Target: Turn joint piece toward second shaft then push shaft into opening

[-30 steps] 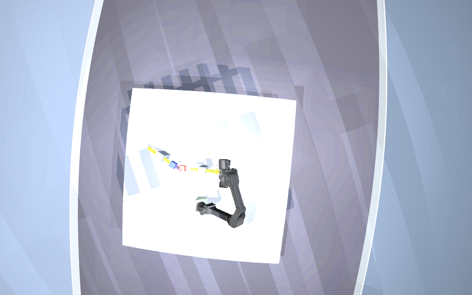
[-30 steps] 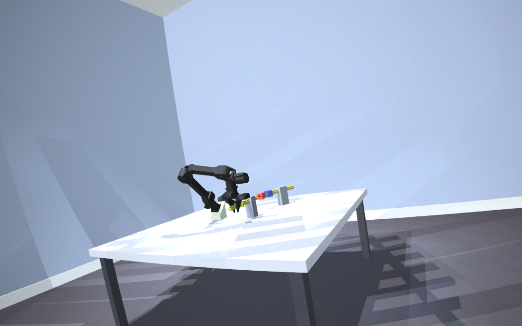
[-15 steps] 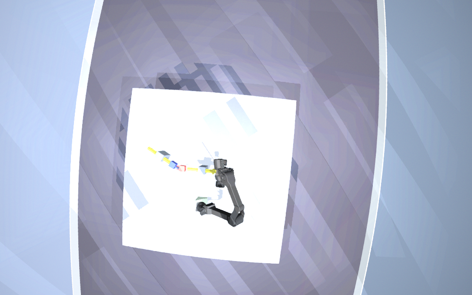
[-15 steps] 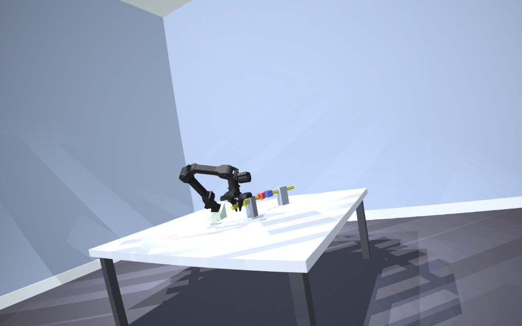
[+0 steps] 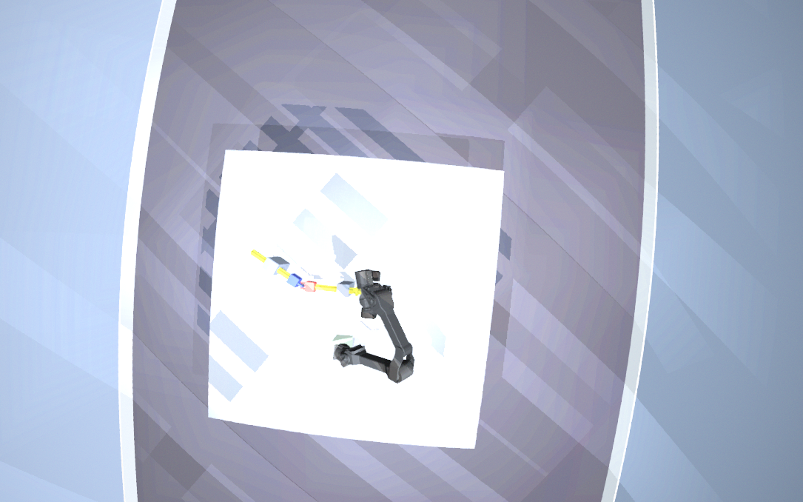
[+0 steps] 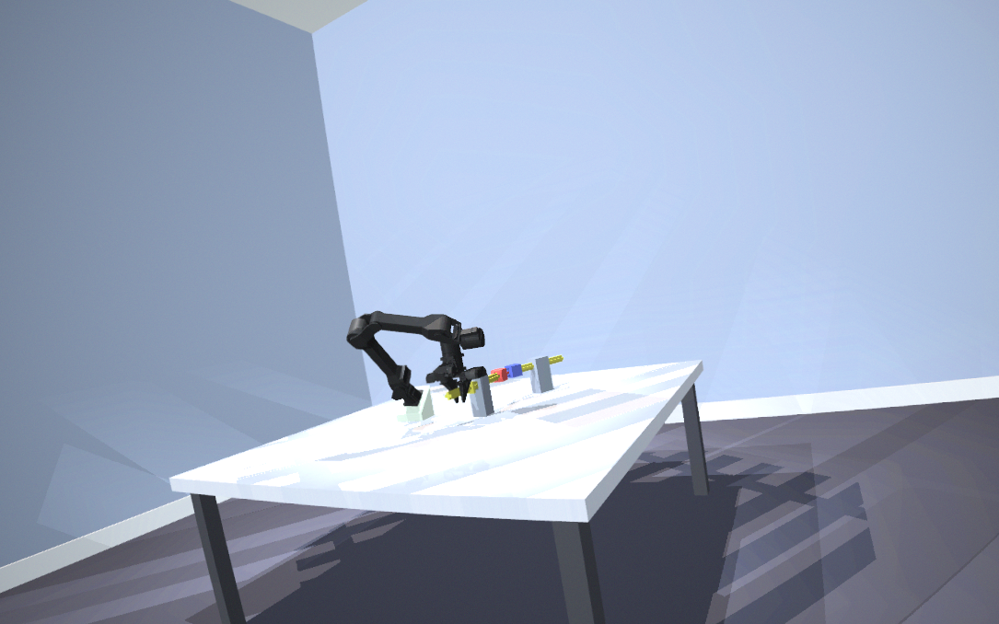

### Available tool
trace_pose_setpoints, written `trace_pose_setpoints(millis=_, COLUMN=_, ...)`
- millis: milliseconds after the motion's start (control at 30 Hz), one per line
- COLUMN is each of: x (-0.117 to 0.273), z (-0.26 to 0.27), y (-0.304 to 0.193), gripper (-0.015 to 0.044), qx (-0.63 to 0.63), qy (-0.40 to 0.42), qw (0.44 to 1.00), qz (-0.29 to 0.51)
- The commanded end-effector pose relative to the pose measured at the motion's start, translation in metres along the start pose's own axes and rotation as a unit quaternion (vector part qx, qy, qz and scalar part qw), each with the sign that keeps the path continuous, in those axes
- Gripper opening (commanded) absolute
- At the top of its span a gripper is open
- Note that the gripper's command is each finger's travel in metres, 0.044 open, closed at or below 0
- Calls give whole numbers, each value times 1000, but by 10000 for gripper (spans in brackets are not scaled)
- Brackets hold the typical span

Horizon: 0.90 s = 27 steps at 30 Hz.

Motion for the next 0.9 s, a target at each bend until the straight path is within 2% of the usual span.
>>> trace_pose_setpoints(millis=0, x=0, z=1, y=-6, gripper=0, qx=-1, qy=0, qw=1000, qz=-1)
trace_pose_setpoints(millis=500, x=0, z=6, y=-28, gripper=0, qx=-1, qy=0, qw=1000, qz=-1)
trace_pose_setpoints(millis=867, x=0, z=6, y=-25, gripper=0, qx=-1, qy=0, qw=1000, qz=-1)
Point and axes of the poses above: the point midway between the two fingers, 35 mm back from their tips, its own x axis back along the fingers, its own z axis across the jaws, y = z × x, the point moved 8 cm from there along x, back along the fingers, and after that the axes turned 13 degrees about x, right-handed, at the moved point
